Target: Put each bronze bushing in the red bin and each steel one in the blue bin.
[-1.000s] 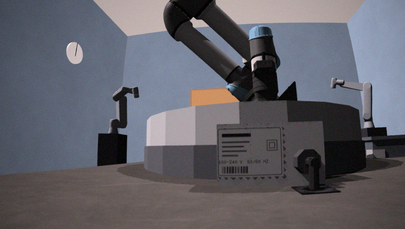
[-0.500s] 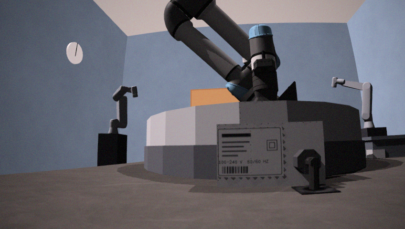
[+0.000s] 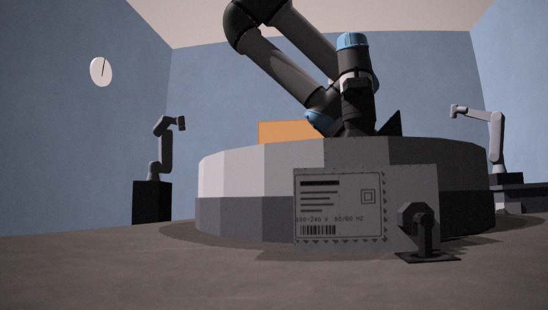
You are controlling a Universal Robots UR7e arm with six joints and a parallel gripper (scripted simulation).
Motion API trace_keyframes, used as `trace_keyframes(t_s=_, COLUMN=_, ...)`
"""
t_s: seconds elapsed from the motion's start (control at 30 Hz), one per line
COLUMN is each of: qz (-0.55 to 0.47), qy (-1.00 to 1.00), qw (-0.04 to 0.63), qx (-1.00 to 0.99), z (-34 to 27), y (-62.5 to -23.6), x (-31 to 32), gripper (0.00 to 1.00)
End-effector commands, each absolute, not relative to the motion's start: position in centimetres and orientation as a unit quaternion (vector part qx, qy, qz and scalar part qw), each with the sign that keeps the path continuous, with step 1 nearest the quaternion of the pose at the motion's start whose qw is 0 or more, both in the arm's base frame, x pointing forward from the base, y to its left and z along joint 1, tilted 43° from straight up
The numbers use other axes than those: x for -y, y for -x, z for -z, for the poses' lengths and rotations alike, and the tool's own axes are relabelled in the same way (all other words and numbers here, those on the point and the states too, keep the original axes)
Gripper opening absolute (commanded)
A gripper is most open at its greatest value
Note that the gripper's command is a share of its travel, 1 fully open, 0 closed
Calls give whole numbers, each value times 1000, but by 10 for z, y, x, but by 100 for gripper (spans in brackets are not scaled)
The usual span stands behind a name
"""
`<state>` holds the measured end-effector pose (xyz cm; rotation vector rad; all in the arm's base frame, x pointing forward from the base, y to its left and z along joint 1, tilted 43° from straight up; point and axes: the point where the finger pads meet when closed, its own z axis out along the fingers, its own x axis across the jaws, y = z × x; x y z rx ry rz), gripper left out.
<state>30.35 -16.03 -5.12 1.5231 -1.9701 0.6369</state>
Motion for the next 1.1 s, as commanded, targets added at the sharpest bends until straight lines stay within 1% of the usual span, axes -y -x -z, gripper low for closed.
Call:
trace_keyframes(t_s=0.0, qz=-238, qy=-568, qw=282, qx=735, z=50, y=-304, x=160, gripper=0)
trace_keyframes(t_s=1.07, qz=-238, qy=-569, qw=282, qx=735, z=44, y=-305, x=154, gripper=0)
